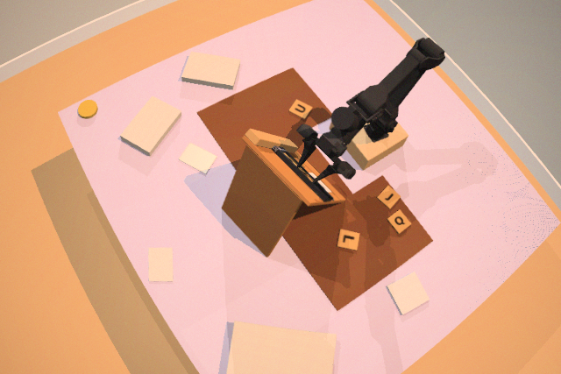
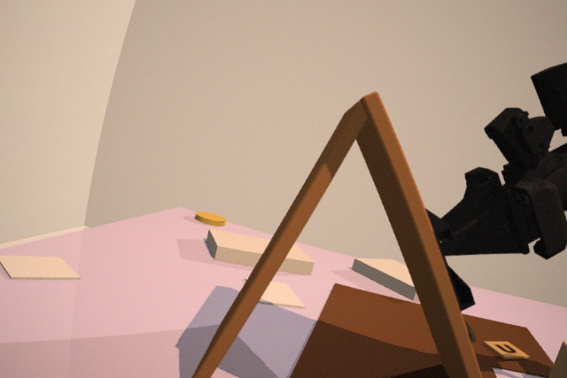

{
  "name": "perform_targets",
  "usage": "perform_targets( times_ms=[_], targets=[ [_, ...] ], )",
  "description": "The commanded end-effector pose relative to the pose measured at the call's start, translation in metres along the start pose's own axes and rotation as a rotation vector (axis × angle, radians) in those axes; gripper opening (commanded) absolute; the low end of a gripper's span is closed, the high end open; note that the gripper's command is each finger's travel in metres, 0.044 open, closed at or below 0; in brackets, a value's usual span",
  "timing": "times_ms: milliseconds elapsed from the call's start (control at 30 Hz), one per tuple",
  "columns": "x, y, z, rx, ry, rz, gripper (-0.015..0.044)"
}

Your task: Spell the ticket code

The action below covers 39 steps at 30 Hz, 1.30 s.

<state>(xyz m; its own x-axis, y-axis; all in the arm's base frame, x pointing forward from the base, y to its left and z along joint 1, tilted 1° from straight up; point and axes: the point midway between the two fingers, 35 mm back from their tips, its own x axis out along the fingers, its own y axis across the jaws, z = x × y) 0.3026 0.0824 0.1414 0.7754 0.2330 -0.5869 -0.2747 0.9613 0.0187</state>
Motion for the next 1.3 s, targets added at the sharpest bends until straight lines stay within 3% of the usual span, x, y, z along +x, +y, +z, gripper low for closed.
perform_targets(
  times_ms=[0, 1267],
  targets=[
    [-0.007, 0.0, -0.001, -0.004, 0.002, 0.002, 0.0295],
    [-0.038, -0.001, -0.001, -0.004, 0.004, 0.001, 0.0295]
  ],
)
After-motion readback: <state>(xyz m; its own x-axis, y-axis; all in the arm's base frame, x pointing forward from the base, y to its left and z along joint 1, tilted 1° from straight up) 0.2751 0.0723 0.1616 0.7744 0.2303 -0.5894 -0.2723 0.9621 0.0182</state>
